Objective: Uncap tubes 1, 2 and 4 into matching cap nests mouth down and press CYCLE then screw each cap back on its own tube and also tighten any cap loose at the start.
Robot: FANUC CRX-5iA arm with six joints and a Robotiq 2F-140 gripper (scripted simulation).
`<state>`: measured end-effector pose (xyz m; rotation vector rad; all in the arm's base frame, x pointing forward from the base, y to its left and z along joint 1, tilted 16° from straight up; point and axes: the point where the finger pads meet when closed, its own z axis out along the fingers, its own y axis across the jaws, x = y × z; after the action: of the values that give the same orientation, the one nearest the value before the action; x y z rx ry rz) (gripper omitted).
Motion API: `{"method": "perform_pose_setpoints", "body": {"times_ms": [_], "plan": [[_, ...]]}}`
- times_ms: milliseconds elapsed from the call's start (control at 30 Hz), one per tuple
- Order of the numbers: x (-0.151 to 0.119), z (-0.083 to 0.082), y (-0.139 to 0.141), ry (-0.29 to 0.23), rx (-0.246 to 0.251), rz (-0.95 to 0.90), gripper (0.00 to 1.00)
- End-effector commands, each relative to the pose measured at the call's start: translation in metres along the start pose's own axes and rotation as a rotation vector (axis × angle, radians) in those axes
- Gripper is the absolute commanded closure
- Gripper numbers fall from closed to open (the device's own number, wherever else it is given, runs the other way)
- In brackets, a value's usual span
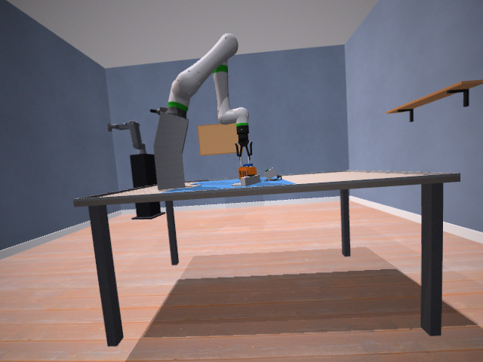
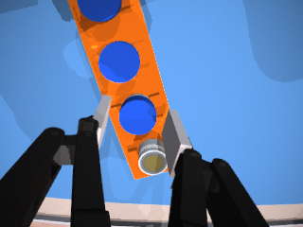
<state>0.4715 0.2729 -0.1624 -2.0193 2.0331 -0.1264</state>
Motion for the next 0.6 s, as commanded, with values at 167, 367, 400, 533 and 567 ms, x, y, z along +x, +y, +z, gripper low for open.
{"method": "perform_pose_setpoints", "body": {"times_ms": [167, 367, 400, 533, 567], "plan": [[-0.0002, 0.0038, -0.0001, 0.001, -0.005, 0.000, 0.65], [-0.0001, 0.0058, -0.0001, 0.001, -0.005, 0.000, 0.65], [-0.0001, 0.0063, 0.0000, 0.001, -0.005, 0.000, 0.65], [-0.0001, 0.0068, 0.0000, 0.001, -0.005, 0.000, 1.00], [-0.0001, 0.0068, 0.0000, 0.001, -0.005, 0.000, 1.00]]}}
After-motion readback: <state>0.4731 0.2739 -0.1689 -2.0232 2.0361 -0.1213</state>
